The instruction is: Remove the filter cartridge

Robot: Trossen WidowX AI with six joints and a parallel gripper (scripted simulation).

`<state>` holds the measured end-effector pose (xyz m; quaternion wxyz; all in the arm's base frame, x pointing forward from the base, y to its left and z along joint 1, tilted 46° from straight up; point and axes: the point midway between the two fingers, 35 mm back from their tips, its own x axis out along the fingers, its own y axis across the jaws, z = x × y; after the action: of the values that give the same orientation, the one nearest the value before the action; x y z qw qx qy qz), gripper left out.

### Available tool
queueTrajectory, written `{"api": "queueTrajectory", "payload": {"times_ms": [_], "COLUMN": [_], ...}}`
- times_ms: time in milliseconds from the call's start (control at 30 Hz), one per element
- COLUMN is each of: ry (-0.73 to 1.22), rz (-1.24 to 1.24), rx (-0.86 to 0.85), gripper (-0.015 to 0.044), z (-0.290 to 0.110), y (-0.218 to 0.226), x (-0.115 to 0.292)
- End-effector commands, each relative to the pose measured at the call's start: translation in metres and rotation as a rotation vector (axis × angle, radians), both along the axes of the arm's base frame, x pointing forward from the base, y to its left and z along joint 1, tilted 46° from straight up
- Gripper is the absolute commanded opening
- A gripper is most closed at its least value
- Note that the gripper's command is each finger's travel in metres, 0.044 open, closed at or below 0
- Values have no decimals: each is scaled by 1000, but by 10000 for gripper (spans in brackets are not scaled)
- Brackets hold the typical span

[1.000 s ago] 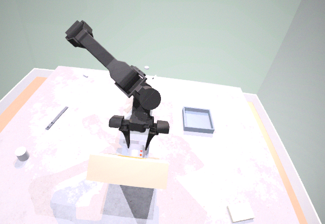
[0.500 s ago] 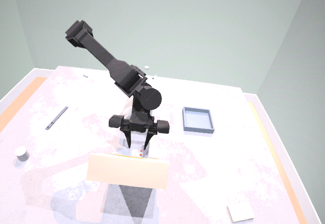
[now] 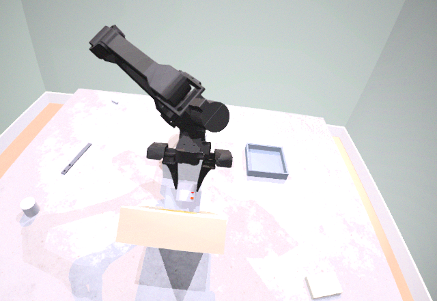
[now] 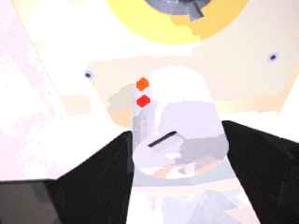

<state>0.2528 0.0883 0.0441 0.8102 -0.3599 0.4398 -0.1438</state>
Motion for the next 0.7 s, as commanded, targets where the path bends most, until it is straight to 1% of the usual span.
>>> {"api": "queueTrajectory", "payload": {"times_ms": [0,333,667], "ry": [-5,-13,-12], "rz": [3,2,3], "rx": [11,2,5], "gripper": [0,0,0], "z": [12,43,17], "y": [15,35,59], "x": [-9,-34,-32]}}
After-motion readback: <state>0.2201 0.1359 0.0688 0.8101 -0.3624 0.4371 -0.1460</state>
